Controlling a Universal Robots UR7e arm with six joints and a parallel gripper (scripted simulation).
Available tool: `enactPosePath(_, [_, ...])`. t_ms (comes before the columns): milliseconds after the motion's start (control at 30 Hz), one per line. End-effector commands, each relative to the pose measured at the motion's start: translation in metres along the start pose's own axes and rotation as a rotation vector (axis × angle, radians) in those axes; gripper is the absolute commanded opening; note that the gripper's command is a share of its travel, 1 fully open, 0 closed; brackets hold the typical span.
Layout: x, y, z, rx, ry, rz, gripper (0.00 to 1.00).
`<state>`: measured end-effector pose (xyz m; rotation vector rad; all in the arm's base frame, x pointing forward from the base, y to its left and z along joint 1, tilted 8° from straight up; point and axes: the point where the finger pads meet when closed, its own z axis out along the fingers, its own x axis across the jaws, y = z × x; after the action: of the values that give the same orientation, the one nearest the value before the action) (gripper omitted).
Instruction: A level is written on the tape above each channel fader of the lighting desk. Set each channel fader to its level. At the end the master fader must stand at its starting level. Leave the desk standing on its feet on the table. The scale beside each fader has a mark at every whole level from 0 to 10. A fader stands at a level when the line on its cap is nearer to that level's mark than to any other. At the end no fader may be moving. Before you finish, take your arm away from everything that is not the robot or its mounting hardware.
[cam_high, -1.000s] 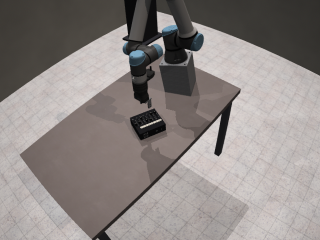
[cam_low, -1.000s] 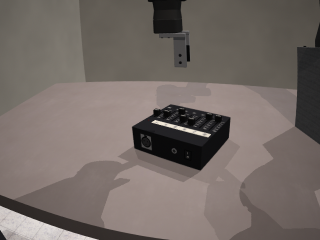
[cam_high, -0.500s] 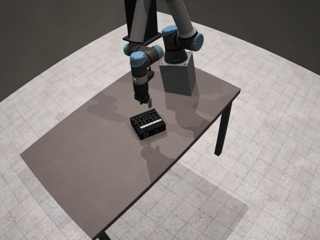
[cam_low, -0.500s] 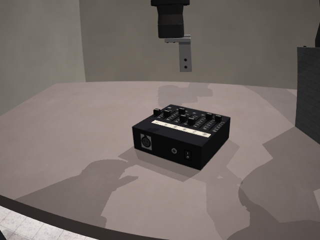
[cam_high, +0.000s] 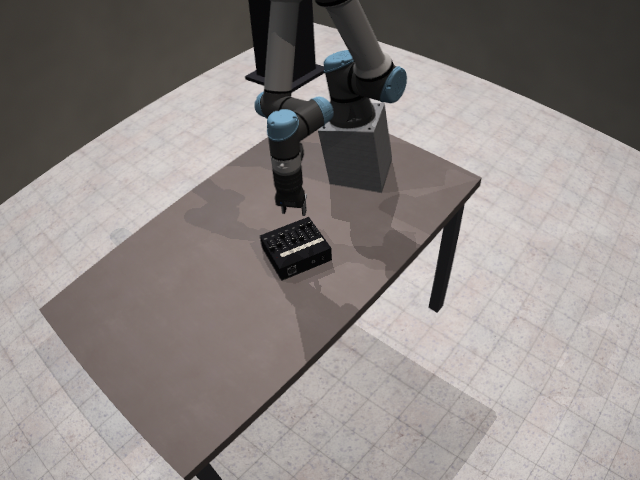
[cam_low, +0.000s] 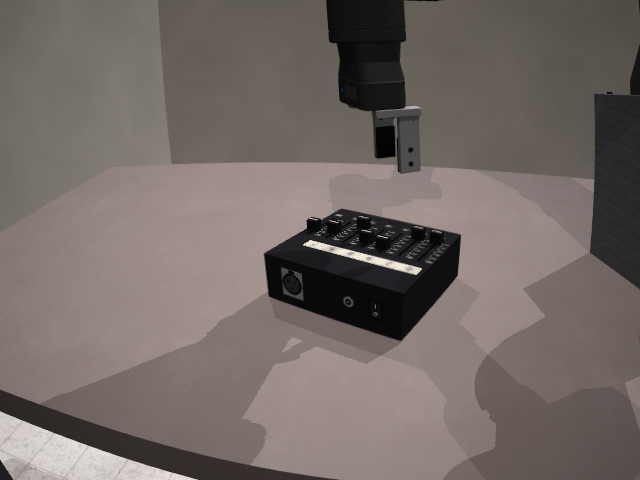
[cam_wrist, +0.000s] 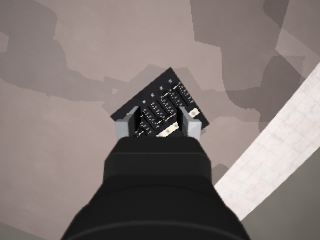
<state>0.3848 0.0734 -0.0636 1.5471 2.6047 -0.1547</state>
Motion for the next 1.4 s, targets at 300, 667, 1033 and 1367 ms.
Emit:
enactPosePath(300, [-0.001, -0.028, 0.031, -0.019, -0.001, -0.491, 1.0])
enactPosePath(667, [0.0, -0.036, 0.039, -0.019, -0.002, -0.644, 1.0])
enactPosePath(1033, [0.0, -0.037, 0.039, -0.019, -0.002, -0.658, 0.0])
enactPosePath(1367, [0.0, -0.037, 0.039, -0.019, -0.002, -0.658, 0.0])
